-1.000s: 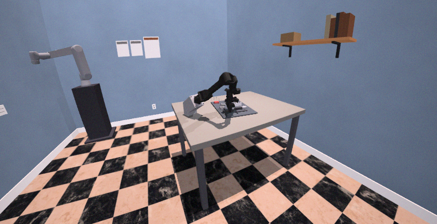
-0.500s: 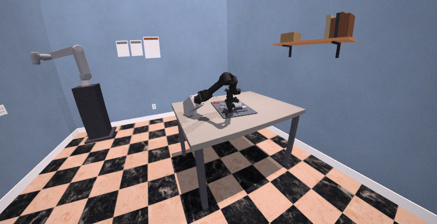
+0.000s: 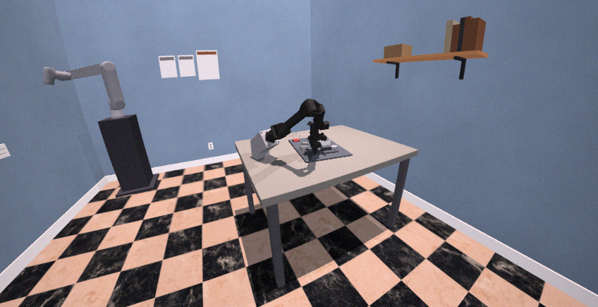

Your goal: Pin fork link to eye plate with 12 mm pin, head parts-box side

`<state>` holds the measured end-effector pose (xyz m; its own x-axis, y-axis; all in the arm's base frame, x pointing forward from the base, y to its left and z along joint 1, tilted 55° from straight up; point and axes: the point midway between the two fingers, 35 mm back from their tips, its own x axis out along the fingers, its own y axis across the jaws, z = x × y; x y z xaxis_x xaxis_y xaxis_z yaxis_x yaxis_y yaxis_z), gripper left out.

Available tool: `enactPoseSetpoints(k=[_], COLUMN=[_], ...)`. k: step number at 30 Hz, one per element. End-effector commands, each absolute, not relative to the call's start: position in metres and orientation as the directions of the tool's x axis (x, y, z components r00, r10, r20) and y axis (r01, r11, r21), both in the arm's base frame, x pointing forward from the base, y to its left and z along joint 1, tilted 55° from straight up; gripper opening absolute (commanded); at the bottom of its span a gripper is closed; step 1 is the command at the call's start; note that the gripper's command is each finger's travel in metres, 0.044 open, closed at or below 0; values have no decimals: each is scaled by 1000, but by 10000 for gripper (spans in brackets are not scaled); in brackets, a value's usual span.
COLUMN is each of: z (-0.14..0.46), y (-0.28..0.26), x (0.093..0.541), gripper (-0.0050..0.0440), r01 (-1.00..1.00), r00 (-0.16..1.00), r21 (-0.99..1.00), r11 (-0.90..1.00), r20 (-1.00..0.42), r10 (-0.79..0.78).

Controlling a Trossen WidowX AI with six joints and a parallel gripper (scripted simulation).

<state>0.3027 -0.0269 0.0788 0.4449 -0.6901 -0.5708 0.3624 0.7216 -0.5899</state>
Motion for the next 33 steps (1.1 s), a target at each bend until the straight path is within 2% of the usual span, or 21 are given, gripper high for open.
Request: enactPoseSetpoints(k=[1,17,18,33], z=[79,79,79,80], y=[-27,-27,-27,-27], x=[303,303,303,303], gripper=[250,250,-50,-50], r01=[359,359,359,361], r00=[447,447,447,447], r21=[-590,-590,-590,-589], r11=[723,723,723,723], r20=[-572,-572,-572,-571], r10=[-688,-688,-688,-689])
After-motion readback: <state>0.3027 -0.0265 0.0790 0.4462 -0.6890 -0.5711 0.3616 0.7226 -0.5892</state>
